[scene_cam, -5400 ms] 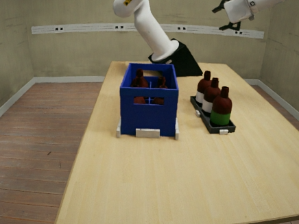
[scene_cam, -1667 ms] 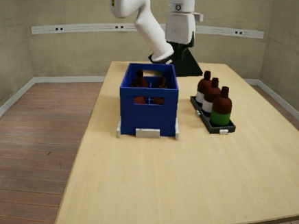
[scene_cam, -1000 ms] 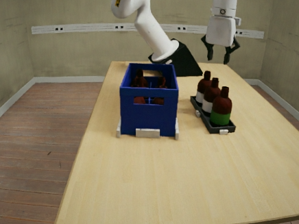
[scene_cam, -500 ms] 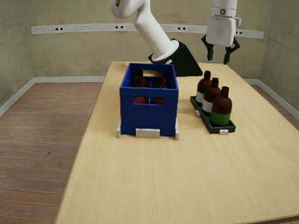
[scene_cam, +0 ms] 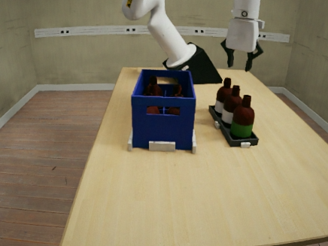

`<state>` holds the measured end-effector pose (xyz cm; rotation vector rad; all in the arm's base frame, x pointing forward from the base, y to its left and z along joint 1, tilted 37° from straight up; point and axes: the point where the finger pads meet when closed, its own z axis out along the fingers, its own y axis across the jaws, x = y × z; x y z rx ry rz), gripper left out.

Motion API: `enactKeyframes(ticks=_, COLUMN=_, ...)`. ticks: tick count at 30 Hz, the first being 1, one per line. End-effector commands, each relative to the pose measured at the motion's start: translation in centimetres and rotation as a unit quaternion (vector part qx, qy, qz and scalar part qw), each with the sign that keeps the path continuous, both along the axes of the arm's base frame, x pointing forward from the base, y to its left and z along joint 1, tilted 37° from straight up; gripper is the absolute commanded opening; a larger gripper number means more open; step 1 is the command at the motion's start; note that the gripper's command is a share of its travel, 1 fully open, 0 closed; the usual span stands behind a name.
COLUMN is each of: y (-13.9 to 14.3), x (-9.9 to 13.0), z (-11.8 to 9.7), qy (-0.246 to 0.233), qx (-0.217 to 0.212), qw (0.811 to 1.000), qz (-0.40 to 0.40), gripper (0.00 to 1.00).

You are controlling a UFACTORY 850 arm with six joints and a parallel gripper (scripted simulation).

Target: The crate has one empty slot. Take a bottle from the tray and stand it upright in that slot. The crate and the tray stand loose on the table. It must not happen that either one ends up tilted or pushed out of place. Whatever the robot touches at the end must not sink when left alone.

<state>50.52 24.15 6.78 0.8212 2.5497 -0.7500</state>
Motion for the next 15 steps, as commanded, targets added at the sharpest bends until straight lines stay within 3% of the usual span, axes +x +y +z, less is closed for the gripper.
enactKeyframes(ticks=1, y=-0.1, x=0.1, z=-0.2, qy=-0.001, qx=0.001, qw=1.000, qz=0.000, gripper=0.65)
enactKeyframes(ticks=15, y=-1.0, x=0.4, z=-1.4, qy=-0.001, qx=0.001, qw=1.000, qz=0.000, gripper=0.65)
